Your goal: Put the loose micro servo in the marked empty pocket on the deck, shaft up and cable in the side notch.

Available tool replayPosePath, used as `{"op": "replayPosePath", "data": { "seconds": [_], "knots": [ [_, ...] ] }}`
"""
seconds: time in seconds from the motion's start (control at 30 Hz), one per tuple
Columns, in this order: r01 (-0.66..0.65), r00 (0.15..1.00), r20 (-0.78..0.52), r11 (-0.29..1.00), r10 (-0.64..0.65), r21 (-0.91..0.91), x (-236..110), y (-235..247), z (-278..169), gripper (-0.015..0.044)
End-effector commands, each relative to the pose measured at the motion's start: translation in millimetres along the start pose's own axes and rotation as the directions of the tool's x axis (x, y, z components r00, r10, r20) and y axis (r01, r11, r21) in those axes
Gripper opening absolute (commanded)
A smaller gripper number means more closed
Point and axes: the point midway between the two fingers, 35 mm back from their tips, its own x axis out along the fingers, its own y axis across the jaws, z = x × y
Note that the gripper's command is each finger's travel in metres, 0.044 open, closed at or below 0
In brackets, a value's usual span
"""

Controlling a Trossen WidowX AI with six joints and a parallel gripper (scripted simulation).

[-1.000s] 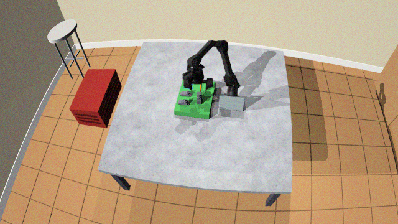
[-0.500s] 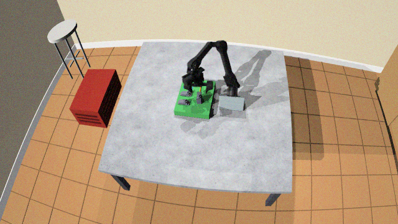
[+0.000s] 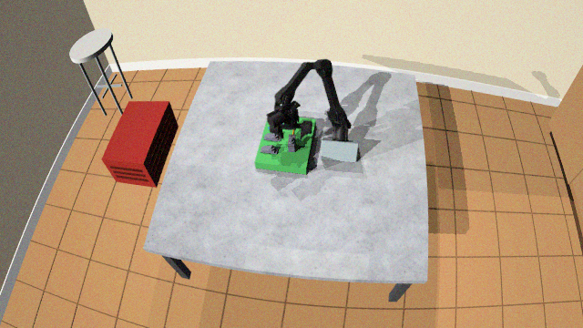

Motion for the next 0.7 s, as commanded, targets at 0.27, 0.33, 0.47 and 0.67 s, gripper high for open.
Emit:
{"op": "replayPosePath", "data": {
  "seconds": [0.27,0.33,0.47,0.67],
  "knots": [
    [-0.003,1.000,0.003,1.000,0.003,-0.004,1.0,0.1,0.3,0.0138],
    [-0.003,1.000,0.003,1.000,0.003,-0.004,1.0,0.1,0.3,0.0125],
    [-0.003,1.000,0.003,1.000,0.003,-0.004,0.2,0.1,0.2,0.0078],
    [-0.003,1.000,0.003,1.000,0.003,-0.004,-19.6,-1.4,1.4,0.0000]
  ]
}}
